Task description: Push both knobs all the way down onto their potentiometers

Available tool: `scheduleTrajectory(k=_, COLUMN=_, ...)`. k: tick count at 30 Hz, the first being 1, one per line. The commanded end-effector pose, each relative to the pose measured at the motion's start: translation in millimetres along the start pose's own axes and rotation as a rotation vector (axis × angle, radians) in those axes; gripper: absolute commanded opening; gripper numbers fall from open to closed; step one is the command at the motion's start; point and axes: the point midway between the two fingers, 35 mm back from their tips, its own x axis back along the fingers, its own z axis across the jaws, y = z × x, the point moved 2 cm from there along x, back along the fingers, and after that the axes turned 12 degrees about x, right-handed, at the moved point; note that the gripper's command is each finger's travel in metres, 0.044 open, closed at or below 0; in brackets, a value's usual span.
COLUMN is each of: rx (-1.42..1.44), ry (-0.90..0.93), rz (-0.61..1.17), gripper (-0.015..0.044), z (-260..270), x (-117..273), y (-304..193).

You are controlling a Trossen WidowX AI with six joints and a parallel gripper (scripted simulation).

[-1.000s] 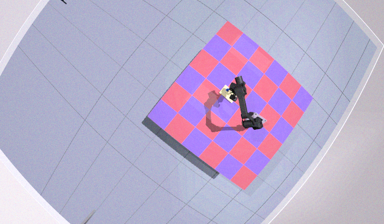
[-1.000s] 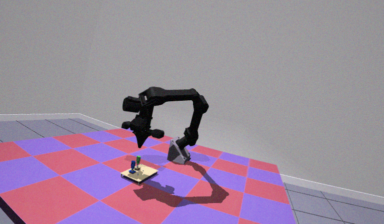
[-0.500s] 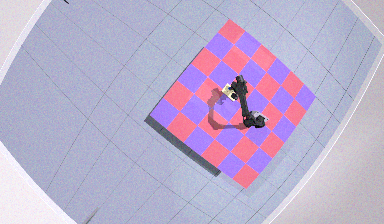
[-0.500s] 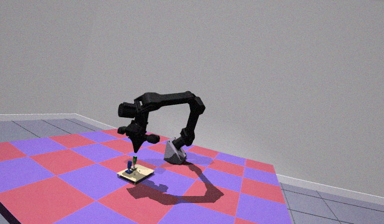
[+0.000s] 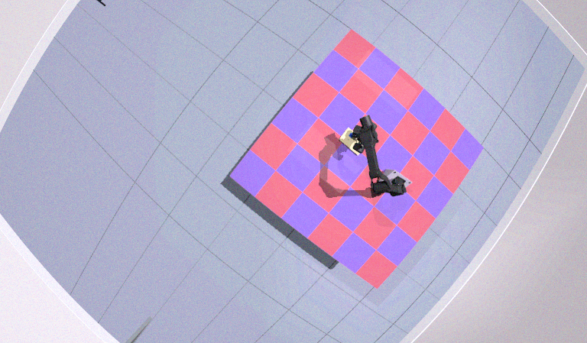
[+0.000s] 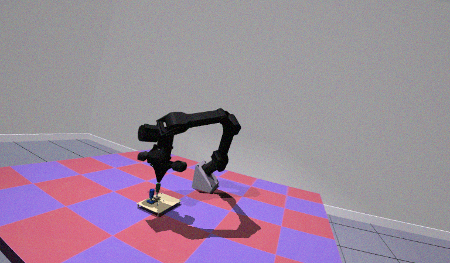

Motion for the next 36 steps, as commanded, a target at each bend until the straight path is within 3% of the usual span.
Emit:
scheduleTrajectory(k=1, rx=-0.003, ry=0.003, rz=-0.004, gripper=0.0000, z=0.3, x=-1.0, y=0.5)
scheduleTrajectory(k=36, rx=-0.003, ry=0.003, rz=-0.004, gripper=0.0000, z=0.3, x=-5.3, y=0.5)
